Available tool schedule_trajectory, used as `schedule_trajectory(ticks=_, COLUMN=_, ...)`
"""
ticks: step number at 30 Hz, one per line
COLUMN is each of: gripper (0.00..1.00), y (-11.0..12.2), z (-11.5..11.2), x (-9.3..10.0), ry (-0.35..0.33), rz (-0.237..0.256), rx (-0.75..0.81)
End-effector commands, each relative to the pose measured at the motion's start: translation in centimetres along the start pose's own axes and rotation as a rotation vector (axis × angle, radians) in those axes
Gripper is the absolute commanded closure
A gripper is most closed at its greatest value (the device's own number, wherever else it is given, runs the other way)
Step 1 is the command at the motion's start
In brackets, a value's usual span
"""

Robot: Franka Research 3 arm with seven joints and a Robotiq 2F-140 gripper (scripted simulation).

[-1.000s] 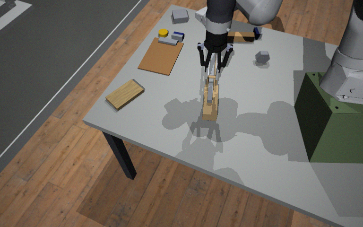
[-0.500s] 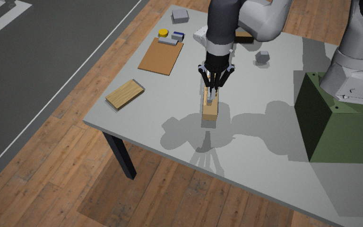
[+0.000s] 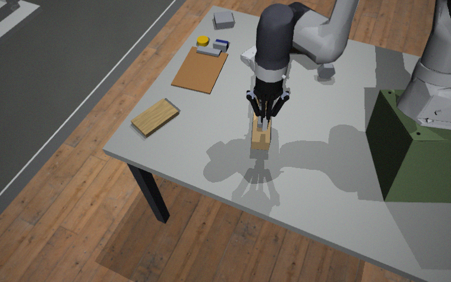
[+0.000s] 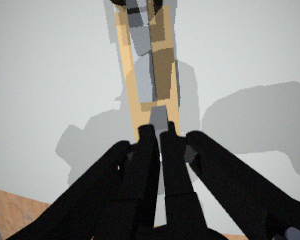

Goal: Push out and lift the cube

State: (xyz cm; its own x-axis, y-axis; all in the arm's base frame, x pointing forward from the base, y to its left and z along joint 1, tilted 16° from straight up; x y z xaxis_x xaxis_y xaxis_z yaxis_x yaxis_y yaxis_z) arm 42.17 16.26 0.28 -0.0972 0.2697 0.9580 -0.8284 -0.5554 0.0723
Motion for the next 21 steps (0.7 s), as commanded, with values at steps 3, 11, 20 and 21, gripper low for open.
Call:
schedule_trajectory(ticks=3, gripper=1.0, y=-0.5, z=-0.2, x=-0.6, ry=0.0, rz=0.019, rx=-0.041)
schedule_trajectory(ticks=11, gripper=1.0, y=-0.5, z=-0.2, x=-1.9, ry=0.0, rz=0.019, rx=-0.041)
schedule_trajectory(ticks=20, gripper=1.0, y=-0.4, z=0.2, x=-2.2, ry=0.0, rz=0.019, rx=-0.041)
schedule_trajectory(ticks=21, gripper=1.0, y=-0.4, z=0.3, x=-2.2, ry=0.0, rz=0.019, rx=-0.041)
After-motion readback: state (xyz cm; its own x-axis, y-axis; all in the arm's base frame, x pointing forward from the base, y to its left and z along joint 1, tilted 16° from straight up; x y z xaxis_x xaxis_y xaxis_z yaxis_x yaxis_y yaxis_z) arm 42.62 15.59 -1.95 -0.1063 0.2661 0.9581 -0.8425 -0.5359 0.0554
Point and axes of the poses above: the point where the finger pads meet when closed, its own x axis back along the fingers, its own y axis across the jaws, z = x × y, the point moved 9 cm from there along x, back along the fingers, and after that the axes turned 13 degrees about x, right-handed, at the moved point
